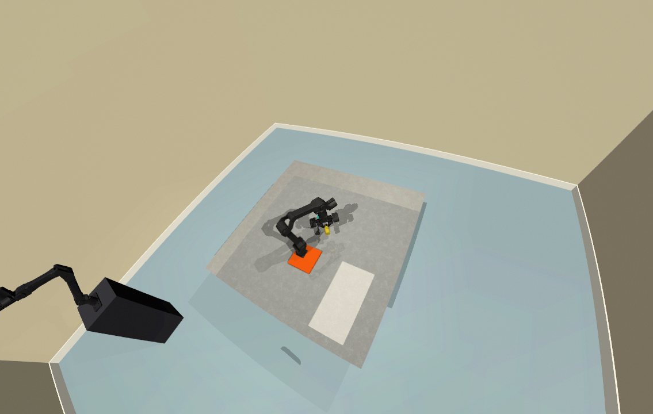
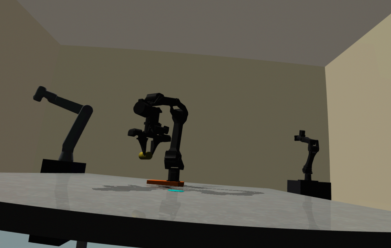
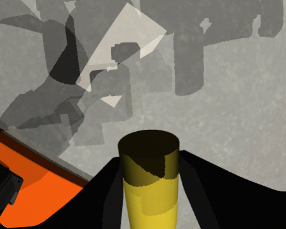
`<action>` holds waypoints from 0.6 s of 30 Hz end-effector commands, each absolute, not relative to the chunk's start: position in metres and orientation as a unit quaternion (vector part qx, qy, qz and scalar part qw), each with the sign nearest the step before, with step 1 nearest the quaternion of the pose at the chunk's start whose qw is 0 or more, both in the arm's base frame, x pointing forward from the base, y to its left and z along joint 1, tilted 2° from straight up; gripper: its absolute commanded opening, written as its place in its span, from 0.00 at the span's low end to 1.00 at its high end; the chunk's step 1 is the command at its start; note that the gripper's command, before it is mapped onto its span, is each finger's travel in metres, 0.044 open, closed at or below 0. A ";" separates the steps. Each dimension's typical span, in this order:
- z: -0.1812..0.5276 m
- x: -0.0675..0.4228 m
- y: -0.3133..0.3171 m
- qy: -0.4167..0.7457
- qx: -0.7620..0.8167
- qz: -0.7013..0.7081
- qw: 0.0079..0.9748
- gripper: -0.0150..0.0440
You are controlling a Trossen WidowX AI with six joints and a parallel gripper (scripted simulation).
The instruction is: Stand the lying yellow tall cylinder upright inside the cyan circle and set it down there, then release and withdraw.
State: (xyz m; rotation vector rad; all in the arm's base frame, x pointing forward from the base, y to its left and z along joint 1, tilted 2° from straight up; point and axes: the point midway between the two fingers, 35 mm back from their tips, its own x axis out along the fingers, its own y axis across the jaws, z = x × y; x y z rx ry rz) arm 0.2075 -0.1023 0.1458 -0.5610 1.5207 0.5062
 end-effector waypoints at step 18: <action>0.156 0.256 -0.073 0.651 -0.297 0.276 0.642 0.43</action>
